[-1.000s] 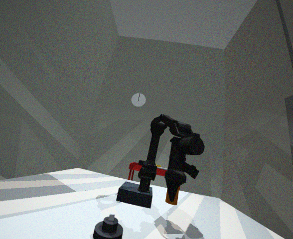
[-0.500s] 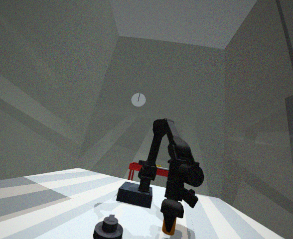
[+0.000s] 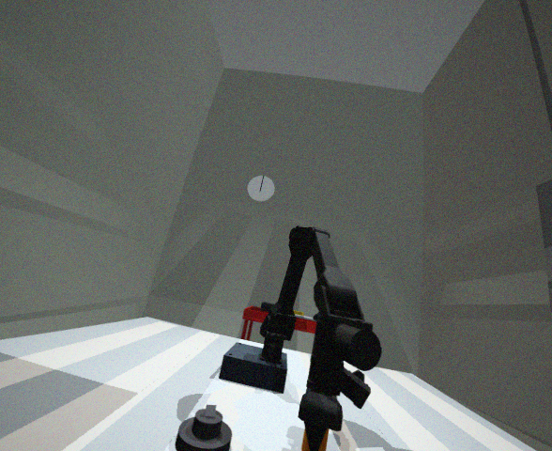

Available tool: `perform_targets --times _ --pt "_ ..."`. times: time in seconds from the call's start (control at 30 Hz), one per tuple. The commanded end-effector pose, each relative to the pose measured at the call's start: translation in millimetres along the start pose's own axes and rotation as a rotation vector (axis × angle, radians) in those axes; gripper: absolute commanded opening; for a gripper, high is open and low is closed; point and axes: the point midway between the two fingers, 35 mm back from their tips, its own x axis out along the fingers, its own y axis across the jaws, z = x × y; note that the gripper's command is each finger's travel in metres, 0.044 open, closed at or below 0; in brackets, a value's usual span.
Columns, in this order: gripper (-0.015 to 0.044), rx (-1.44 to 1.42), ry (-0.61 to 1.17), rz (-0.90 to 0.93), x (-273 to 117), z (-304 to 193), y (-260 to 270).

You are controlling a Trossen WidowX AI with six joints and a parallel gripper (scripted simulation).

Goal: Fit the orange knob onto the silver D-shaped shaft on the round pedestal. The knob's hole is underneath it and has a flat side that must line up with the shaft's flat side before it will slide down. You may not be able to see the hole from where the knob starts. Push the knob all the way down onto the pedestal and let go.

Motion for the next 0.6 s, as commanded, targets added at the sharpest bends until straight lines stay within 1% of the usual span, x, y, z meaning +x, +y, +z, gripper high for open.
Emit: perform_targets --times 0.0,0.13,0.57 --pt "0.0131 0.0 0.0 0.0 -0.3 0.1 -0.1" --pt "0.0236 0.0 0.0 0.0 -0.3 0.1 -0.1" --pt "0.024 0.0 0.0 0.0 -0.3 0.1 -0.1"
